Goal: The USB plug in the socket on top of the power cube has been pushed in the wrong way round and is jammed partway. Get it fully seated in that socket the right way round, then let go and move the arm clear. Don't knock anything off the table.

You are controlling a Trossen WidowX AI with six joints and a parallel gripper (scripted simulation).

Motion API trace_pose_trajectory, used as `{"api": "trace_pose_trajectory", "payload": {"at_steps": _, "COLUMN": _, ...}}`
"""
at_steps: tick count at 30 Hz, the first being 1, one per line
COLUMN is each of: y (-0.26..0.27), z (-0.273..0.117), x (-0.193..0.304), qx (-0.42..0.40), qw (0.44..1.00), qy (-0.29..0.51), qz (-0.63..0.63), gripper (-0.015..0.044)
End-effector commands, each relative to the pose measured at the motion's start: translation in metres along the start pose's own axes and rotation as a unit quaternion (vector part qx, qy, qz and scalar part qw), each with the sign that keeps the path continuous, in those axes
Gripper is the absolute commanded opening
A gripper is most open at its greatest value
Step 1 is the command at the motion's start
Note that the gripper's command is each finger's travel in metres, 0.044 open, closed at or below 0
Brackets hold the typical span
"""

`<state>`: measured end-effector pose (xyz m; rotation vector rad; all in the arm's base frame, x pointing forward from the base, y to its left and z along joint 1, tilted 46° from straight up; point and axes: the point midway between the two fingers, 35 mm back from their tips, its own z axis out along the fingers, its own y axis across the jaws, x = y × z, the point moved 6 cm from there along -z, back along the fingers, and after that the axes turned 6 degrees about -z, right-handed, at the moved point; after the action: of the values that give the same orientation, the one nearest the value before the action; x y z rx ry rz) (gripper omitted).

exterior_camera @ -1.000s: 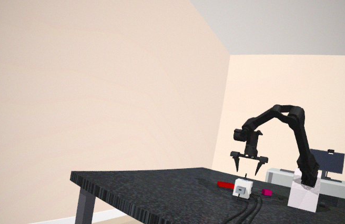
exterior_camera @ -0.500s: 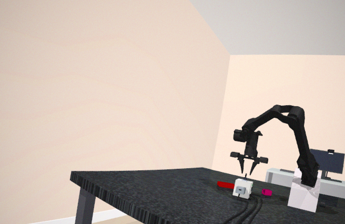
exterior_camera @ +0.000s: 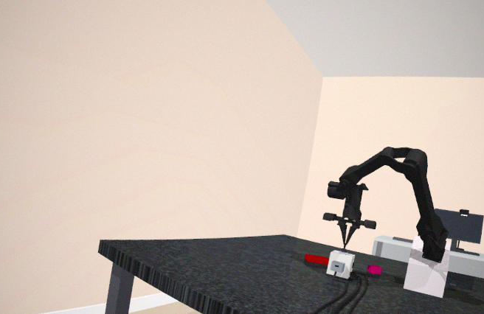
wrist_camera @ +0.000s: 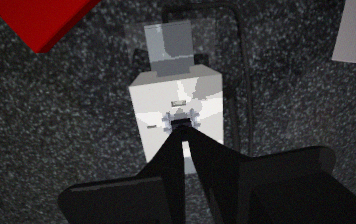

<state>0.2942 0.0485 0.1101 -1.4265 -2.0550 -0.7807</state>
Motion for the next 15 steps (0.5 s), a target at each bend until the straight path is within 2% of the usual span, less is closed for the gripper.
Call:
{"api": "trace_pose_trajectory", "payload": {"at_steps": 1, "y": 0.0001, "z": -0.0003, "x": 0.0000, "qx": 0.000, "qw": 1.000, "qy": 0.000, "qz": -0.001, "gripper": 0.0000}}
{"api": "trace_pose_trajectory", "payload": {"at_steps": 15, "y": 0.0000, "z": -0.0043, "x": 0.0000, "qx": 0.000, "qw": 1.000, "qy": 0.000, "qz": 0.000, "gripper": 0.0000}}
